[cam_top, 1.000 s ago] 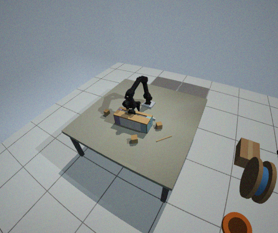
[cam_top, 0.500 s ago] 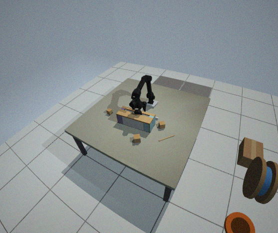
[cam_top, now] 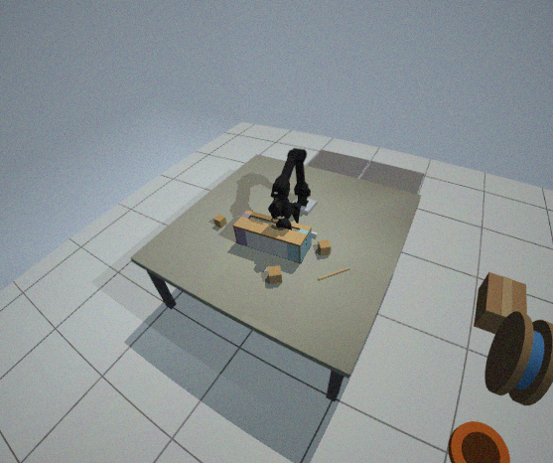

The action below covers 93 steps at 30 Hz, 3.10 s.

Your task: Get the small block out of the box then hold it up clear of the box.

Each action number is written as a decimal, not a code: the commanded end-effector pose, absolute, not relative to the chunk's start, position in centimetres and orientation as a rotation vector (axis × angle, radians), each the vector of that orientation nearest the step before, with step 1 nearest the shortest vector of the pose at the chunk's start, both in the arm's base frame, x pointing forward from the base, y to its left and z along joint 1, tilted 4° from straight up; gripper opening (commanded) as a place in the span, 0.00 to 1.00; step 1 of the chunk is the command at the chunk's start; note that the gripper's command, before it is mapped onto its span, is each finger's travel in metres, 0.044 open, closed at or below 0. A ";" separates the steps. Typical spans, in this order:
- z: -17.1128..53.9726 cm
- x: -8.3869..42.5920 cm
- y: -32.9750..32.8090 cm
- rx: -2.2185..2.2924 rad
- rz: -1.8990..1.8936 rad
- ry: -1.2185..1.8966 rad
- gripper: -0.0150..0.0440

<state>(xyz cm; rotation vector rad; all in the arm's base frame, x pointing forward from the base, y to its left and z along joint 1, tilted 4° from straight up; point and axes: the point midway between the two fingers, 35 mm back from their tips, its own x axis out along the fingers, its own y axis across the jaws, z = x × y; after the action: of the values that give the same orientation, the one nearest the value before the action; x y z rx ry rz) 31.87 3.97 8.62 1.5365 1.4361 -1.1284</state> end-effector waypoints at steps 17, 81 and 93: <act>12.6 32.5 7.0 1.540 -1.121 1.438 0.93; 16.2 29.1 11.1 -2.066 1.501 0.509 0.74; 16.4 28.8 11.5 -2.526 1.738 0.112 0.74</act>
<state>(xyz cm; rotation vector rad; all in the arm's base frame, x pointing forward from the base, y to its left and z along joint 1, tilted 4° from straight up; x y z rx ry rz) 29.33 11.22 15.34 2.8909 -0.8794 -2.2341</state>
